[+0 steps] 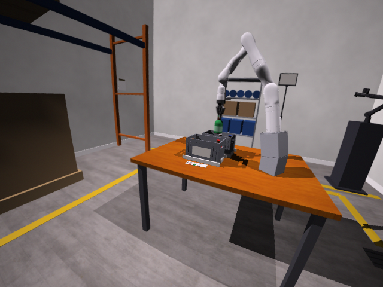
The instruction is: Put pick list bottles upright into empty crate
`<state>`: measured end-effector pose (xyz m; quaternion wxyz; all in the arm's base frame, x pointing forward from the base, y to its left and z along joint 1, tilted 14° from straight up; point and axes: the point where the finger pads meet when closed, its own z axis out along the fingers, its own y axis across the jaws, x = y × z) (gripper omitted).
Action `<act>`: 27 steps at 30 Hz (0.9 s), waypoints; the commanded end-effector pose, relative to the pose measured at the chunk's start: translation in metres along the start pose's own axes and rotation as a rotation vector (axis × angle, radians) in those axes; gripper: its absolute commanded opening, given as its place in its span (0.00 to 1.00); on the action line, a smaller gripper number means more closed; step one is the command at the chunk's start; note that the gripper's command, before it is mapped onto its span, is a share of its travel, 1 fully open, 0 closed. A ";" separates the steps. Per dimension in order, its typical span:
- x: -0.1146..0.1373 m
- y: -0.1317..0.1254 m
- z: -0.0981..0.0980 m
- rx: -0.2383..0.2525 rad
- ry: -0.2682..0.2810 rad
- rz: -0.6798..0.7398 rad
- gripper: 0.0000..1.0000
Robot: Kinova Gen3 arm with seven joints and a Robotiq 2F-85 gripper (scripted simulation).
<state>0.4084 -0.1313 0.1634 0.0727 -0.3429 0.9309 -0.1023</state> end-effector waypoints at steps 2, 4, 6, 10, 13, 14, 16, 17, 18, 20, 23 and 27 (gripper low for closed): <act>0.000 0.000 -0.002 0.001 -0.001 0.000 0.10; 0.000 0.000 -0.002 0.001 -0.001 0.000 0.10; -0.002 0.001 -0.002 0.001 -0.001 0.000 0.10; -0.007 0.004 -0.002 0.001 -0.001 0.000 0.10; -0.010 0.006 -0.002 0.001 -0.001 0.000 0.10; -0.012 0.008 -0.002 0.001 -0.001 0.000 0.10; -0.015 0.010 -0.002 0.001 -0.001 0.000 0.10; -0.017 0.011 -0.002 0.001 -0.001 0.000 0.10; -0.018 0.012 -0.002 0.001 -0.001 0.000 0.10; -0.022 0.014 -0.002 0.001 -0.001 0.000 0.10; -0.027 0.018 -0.002 0.001 -0.001 0.000 0.10; -0.031 0.021 -0.002 0.001 -0.001 0.000 0.10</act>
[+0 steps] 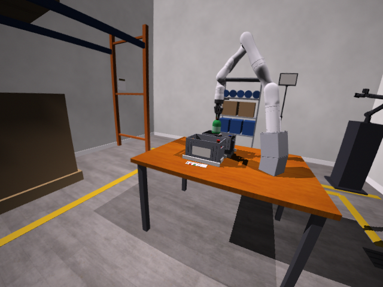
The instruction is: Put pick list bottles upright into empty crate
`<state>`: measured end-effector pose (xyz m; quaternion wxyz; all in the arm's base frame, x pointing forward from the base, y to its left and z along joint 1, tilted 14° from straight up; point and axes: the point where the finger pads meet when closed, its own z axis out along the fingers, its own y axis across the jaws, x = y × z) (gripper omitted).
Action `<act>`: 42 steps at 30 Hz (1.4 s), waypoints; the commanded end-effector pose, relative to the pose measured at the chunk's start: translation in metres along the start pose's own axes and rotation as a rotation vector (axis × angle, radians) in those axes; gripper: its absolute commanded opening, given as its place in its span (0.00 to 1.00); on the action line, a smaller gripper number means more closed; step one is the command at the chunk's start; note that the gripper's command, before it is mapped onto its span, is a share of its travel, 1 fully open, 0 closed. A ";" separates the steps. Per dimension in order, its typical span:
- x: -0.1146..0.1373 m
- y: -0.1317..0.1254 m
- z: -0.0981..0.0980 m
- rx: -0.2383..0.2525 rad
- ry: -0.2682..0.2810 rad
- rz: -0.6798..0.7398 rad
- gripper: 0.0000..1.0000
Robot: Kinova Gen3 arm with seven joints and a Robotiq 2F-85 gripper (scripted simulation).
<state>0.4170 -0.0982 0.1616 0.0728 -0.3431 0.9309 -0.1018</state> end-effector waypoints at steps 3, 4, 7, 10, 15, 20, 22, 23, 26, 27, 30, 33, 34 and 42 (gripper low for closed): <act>-0.007 0.004 -0.001 0.002 -0.001 0.000 0.10; -0.008 0.005 -0.001 0.002 -0.001 0.000 0.10; -0.013 0.009 -0.001 0.002 -0.001 0.000 0.10; -0.018 0.012 -0.001 0.002 -0.001 0.000 0.10; -0.027 0.018 -0.001 0.002 -0.001 0.000 0.10; -0.031 0.021 -0.001 0.002 -0.001 0.000 0.10; -0.035 0.024 -0.001 0.002 -0.001 0.000 0.10; -0.036 0.025 -0.001 0.002 -0.001 0.000 0.10; -0.041 0.028 -0.001 0.002 -0.001 0.000 0.10; -0.043 0.029 -0.001 0.002 -0.001 0.000 0.10; -0.048 0.033 -0.001 0.002 -0.001 0.000 0.10; -0.053 0.036 -0.001 0.002 -0.001 0.000 0.10; -0.053 0.036 -0.001 0.002 -0.001 0.000 0.10; -0.064 0.044 -0.001 0.002 -0.001 0.000 0.10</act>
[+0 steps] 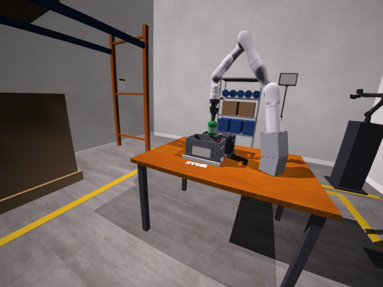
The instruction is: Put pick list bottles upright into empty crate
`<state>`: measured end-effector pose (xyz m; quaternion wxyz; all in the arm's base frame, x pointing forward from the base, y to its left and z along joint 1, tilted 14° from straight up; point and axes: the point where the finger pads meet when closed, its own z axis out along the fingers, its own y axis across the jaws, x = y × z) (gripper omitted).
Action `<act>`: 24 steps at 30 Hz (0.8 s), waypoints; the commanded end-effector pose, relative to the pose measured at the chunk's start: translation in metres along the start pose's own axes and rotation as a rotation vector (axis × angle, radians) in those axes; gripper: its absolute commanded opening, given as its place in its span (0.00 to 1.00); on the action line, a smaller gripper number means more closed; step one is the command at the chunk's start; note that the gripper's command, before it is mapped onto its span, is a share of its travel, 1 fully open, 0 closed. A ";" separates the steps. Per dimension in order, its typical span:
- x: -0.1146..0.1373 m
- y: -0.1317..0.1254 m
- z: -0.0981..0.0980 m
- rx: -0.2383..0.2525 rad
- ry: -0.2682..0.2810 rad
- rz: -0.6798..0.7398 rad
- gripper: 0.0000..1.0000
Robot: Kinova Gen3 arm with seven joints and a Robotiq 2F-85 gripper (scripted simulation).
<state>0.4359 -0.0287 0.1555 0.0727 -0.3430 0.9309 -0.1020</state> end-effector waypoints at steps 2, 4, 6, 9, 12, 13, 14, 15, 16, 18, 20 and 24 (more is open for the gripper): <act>-0.008 0.005 -0.001 0.001 -0.001 0.000 0.10; -0.012 0.007 -0.001 0.001 -0.001 0.000 0.10; -0.015 0.010 -0.001 0.001 -0.001 0.000 0.10; -0.018 0.012 -0.001 0.001 -0.001 0.000 0.10; -0.021 0.014 -0.001 0.001 -0.001 0.000 0.10; -0.023 0.015 -0.001 0.001 -0.001 0.000 0.10; -0.025 0.017 -0.001 0.001 -0.001 0.000 0.10; -0.026 0.018 -0.001 0.001 -0.001 0.000 0.10; -0.028 0.019 -0.001 0.001 -0.001 0.000 0.10; -0.031 0.021 -0.001 0.001 -0.001 0.000 0.10; -0.035 0.024 -0.001 0.001 -0.001 0.000 0.10; -0.043 0.029 -0.001 0.001 -0.001 0.000 0.10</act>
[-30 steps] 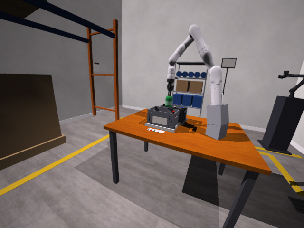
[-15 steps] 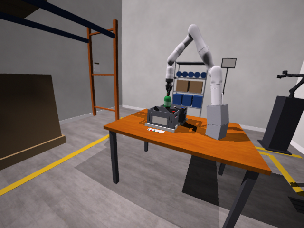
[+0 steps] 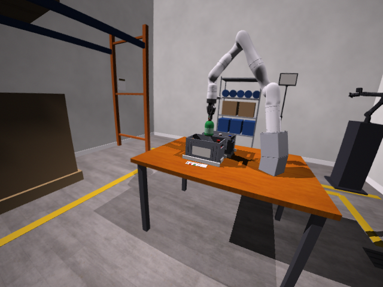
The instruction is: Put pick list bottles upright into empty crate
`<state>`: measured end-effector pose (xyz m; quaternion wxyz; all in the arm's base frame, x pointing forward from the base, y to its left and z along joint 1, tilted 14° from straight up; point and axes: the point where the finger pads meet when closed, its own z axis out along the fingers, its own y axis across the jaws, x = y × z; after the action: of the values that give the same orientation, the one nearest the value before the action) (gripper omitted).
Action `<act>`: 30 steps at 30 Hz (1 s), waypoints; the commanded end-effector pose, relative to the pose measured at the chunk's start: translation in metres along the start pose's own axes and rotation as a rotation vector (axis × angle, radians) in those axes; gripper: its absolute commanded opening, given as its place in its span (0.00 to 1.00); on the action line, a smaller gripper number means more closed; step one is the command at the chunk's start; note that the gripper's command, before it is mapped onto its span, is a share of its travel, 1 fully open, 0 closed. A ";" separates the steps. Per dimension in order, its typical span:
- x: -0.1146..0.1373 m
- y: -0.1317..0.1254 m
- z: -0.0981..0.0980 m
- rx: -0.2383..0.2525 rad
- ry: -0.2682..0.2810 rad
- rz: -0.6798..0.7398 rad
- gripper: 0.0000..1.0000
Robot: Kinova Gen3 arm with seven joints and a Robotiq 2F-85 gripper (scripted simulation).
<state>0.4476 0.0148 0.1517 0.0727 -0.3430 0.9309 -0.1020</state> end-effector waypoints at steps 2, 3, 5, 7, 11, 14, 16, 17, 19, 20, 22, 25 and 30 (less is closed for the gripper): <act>-0.006 0.004 -0.001 0.001 -0.001 0.000 0.10; -0.006 0.004 -0.001 0.001 -0.001 0.000 0.10; -0.006 0.003 -0.001 0.001 -0.001 0.000 0.10; -0.006 0.003 -0.001 0.001 -0.001 0.000 0.10; -0.005 0.003 -0.001 0.001 -0.001 0.000 0.10; -0.005 0.003 -0.001 0.001 -0.001 0.000 0.10; -0.004 0.003 -0.001 0.001 -0.001 0.000 0.10; -0.004 0.003 -0.001 0.001 -0.001 0.000 0.10; -0.004 0.003 -0.001 0.001 -0.001 0.000 0.10; -0.004 0.003 -0.001 0.001 -0.001 0.000 0.10; -0.004 0.003 -0.001 0.001 -0.001 0.000 0.10; -0.004 0.003 -0.001 0.001 -0.001 0.000 0.10; -0.004 0.002 -0.001 0.001 -0.001 0.000 0.10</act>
<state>0.4484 0.0190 0.1512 0.0726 -0.3429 0.9310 -0.1023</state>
